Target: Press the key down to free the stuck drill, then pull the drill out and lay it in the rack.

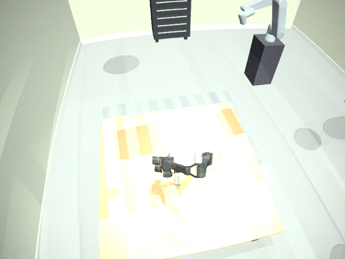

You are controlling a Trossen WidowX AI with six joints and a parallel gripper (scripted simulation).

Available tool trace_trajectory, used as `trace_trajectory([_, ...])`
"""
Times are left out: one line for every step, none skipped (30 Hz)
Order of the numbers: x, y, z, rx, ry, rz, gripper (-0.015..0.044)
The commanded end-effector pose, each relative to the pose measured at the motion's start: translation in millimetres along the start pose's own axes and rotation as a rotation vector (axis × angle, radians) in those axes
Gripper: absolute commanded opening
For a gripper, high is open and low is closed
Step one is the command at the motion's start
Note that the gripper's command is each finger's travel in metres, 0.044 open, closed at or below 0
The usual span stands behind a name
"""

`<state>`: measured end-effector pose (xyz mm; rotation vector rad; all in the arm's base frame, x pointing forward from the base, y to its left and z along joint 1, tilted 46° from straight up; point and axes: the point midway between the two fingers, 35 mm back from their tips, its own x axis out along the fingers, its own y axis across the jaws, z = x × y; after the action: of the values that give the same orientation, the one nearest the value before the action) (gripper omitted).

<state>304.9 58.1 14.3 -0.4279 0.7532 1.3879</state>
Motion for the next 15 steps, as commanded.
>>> trace_trajectory([3.2, -0.2, -0.3, -0.003, -0.005, 0.000, 0.0440])
trace_trajectory([4.7, -0.4, -0.7, -0.003, -0.005, 0.000, 0.0440])
trace_trajectory([6.2, -0.5, -1.1, -0.003, -0.005, 0.000, 0.0440])
trace_trajectory([7.8, -0.6, -1.6, -0.003, -0.005, 0.000, 0.0440])
trace_trajectory([9.3, -0.7, -2.0, -0.003, -0.005, 0.000, 0.0440])
trace_trajectory([10.9, -0.8, -2.4, -0.003, -0.005, 0.000, 0.0440])
trace_trajectory([12.4, -0.9, -2.9, -0.003, -0.005, 0.000, 0.0440])
trace_trajectory([14.0, -1.0, -3.3, -0.003, -0.005, 0.000, 0.0440])
trace_trajectory([15.6, -1.0, -3.7, -0.003, -0.005, 0.000, 0.0440])
trace_trajectory([17.2, -1.1, -4.2, -0.003, -0.005, 0.000, 0.0440])
trace_trajectory([18.8, -1.1, -4.6, -0.003, -0.005, 0.000, 0.0440])
trace_trajectory([20.4, -1.2, -5.1, -0.003, -0.005, 0.000, 0.0440])
trace_trajectory([22.1, -1.2, -5.5, -0.003, -0.005, 0.000, 0.0440])
trace_trajectory([23.7, -1.2, -5.9, -0.003, -0.005, 0.000, 0.0440])
trace_trajectory([25.3, -1.2, -6.4, -0.003, -0.005, 0.000, 0.0440])
